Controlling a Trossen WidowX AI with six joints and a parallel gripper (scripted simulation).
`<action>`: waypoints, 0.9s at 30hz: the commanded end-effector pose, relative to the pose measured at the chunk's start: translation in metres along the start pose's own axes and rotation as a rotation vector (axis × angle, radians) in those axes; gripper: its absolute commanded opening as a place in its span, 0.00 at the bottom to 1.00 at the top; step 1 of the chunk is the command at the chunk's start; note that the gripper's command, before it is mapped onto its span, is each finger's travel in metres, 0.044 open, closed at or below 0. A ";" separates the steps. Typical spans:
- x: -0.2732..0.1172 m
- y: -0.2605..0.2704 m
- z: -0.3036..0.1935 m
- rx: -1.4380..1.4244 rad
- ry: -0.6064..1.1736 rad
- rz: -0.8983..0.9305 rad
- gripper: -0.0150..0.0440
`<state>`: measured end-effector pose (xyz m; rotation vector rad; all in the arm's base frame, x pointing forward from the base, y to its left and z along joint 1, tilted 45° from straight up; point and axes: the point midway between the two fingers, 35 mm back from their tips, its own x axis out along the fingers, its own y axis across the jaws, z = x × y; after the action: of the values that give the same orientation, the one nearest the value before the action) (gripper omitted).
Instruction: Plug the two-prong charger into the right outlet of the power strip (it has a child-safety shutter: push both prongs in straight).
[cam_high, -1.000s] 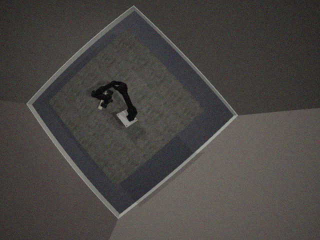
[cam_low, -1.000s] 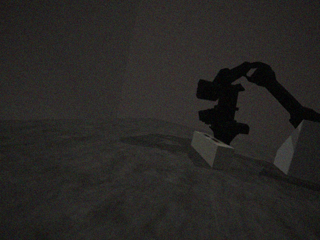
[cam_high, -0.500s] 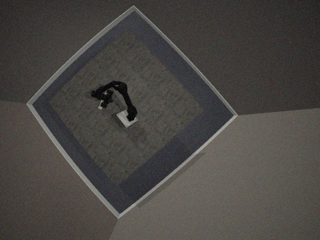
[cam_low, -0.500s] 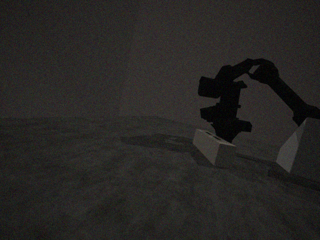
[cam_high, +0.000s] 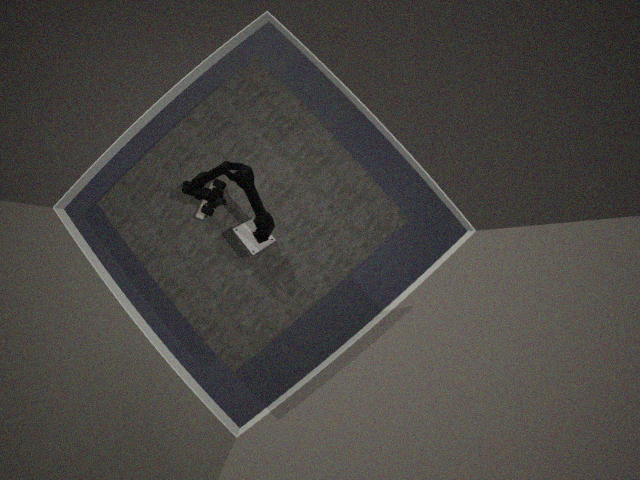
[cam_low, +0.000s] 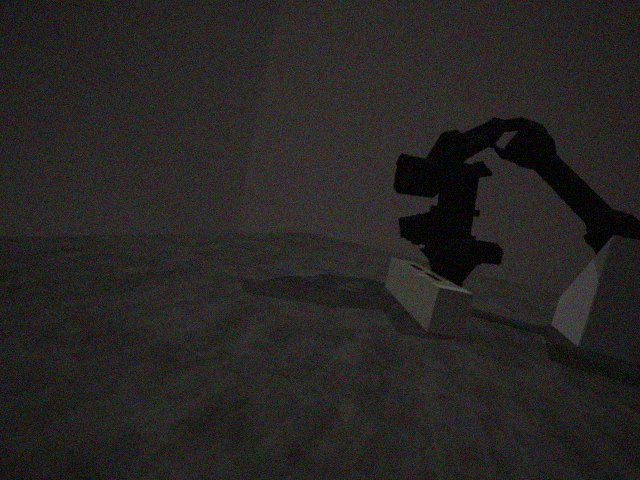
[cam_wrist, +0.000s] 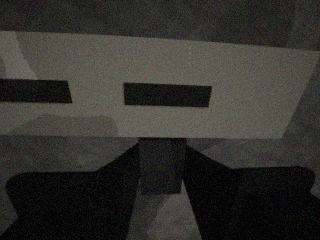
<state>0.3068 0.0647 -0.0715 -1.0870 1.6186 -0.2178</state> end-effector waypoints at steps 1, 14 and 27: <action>-0.002 -0.002 0.010 0.018 -0.024 0.002 0.25; -0.003 -0.002 0.016 0.018 -0.025 0.002 0.25; -0.004 -0.002 0.019 0.018 -0.025 0.002 0.25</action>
<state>0.3135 0.0676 -0.0736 -1.0941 1.6258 -0.2196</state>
